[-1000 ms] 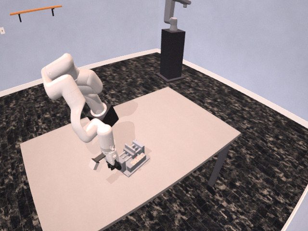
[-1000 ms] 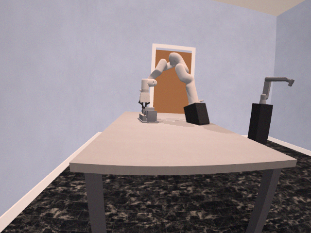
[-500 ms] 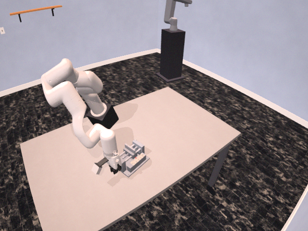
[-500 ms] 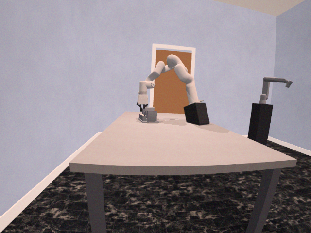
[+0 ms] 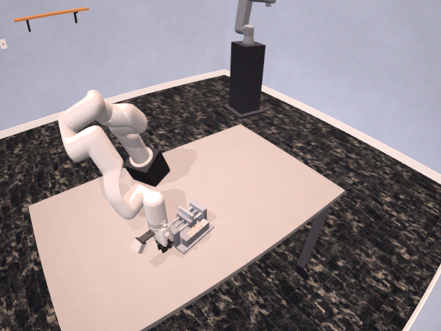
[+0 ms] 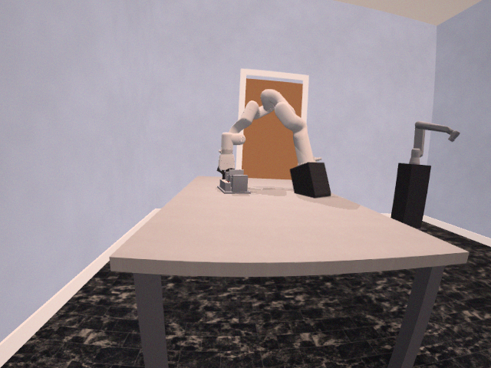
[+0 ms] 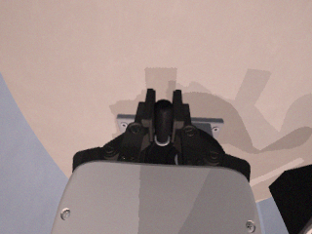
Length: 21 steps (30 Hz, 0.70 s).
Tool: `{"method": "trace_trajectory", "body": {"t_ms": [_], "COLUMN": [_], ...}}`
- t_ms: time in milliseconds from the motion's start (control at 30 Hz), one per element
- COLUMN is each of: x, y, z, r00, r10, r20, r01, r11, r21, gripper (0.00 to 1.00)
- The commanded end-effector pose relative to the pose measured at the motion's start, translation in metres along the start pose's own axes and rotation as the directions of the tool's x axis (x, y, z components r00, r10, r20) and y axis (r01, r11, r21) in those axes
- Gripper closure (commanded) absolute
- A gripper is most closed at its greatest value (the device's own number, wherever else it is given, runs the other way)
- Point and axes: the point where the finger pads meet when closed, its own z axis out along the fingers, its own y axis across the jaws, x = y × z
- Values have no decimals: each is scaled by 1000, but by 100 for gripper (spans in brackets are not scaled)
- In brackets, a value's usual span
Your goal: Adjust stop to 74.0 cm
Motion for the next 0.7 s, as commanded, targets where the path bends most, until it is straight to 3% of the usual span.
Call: {"method": "trace_trajectory", "body": {"t_ms": [0,367,667], "x": [0,0,0], "y": [7,39,49], "z": [5,3,-7], "r00": [1000,1000,1000], "r10": [-1,-1,-1], "r20": [-2,-2,-2], "r01": [1,1,1], "r11": [1000,1000,1000], "r21": [1,1,1], "gripper": [94,94,94]}}
